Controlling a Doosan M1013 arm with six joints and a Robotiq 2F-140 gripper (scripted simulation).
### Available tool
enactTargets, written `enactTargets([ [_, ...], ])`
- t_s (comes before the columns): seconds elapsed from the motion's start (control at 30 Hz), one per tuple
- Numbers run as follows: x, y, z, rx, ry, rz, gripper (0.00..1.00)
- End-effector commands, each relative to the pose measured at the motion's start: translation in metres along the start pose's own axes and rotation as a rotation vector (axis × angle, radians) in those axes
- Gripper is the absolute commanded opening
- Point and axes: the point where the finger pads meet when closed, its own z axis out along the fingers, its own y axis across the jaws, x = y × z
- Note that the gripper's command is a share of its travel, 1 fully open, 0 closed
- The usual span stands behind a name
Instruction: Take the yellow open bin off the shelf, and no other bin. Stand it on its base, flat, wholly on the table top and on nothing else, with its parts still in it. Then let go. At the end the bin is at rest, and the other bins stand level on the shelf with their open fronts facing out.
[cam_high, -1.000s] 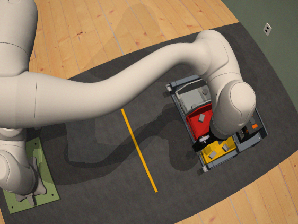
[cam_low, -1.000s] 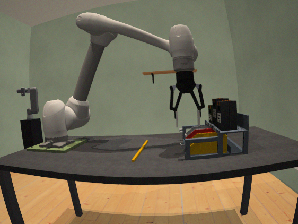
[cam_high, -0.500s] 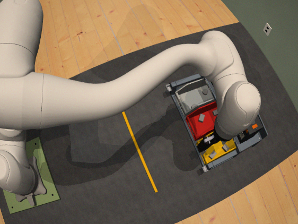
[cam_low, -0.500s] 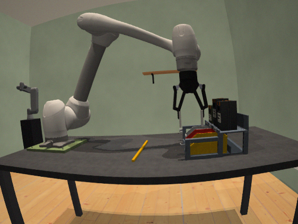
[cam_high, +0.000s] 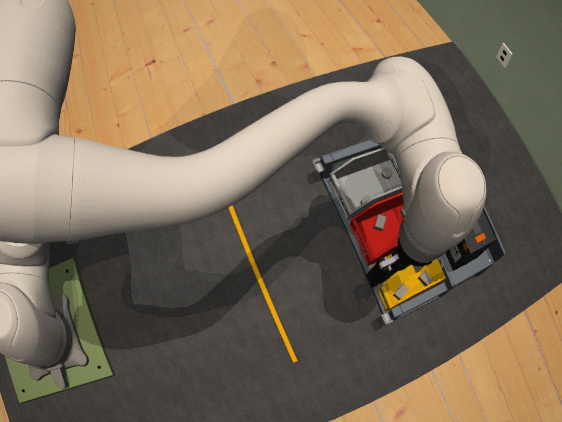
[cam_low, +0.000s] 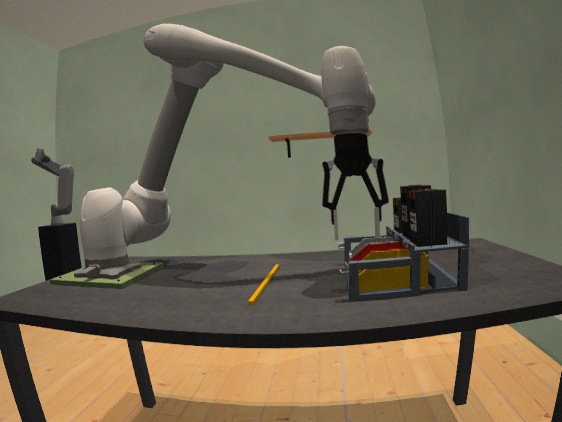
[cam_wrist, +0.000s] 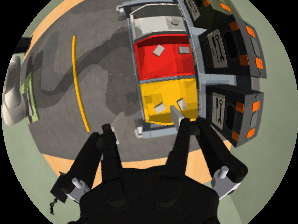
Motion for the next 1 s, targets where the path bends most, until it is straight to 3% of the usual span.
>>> enactTargets([
  [0.0,0.0,0.0,-0.0003,0.0,0.0,0.0,0.57],
  [0.97,0.0031,-0.0062,-0.0005,0.0,0.0,0.0,0.57],
])
